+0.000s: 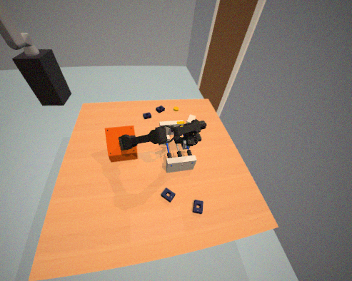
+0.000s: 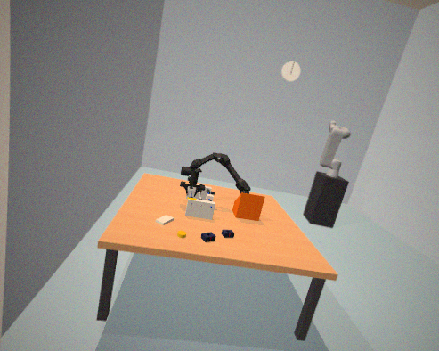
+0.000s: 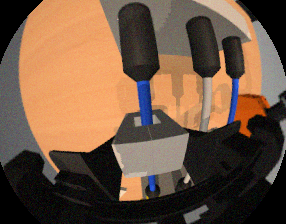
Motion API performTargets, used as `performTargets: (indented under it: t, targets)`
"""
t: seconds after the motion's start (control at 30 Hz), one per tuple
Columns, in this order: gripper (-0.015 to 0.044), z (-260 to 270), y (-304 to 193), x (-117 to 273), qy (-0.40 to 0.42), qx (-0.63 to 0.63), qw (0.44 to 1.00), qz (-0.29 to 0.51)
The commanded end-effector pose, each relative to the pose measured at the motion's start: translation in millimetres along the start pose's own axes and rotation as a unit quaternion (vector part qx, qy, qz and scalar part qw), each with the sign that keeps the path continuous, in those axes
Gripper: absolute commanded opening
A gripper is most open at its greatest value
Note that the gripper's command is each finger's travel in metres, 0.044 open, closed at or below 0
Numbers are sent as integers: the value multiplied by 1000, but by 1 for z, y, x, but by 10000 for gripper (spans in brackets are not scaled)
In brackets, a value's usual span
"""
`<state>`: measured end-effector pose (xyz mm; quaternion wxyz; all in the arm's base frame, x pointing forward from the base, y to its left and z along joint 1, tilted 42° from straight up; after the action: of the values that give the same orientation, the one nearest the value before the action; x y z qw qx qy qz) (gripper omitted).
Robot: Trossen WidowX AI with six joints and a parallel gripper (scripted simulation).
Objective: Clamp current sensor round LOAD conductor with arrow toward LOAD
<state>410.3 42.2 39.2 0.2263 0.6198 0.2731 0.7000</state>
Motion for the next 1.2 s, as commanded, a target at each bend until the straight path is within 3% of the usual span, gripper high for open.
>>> performTargets:
  t: [0.0,0.37,0.6,0.9,1.17]
  targets:
    - [261,0,0,0,0,-1,1000,0]
    - [261,0,0,0,0,-1,1000,0]
    - [440,0,0,0,0,-1,1000,0]
    - [440,0,0,2,0,-1,1000,0]
    - [440,0,6,106,2,-2,1000,0]
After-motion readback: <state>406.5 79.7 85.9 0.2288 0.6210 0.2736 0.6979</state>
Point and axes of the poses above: the point midway between the two fingers, 35 mm back from their tips, its own x axis back along the fingers, its own z axis across the jaws, y = z × x, the point moved 3 cm from there along x, back along the fingers, and after that the axes turned 4 degrees about -x, right-handed, at the moved point
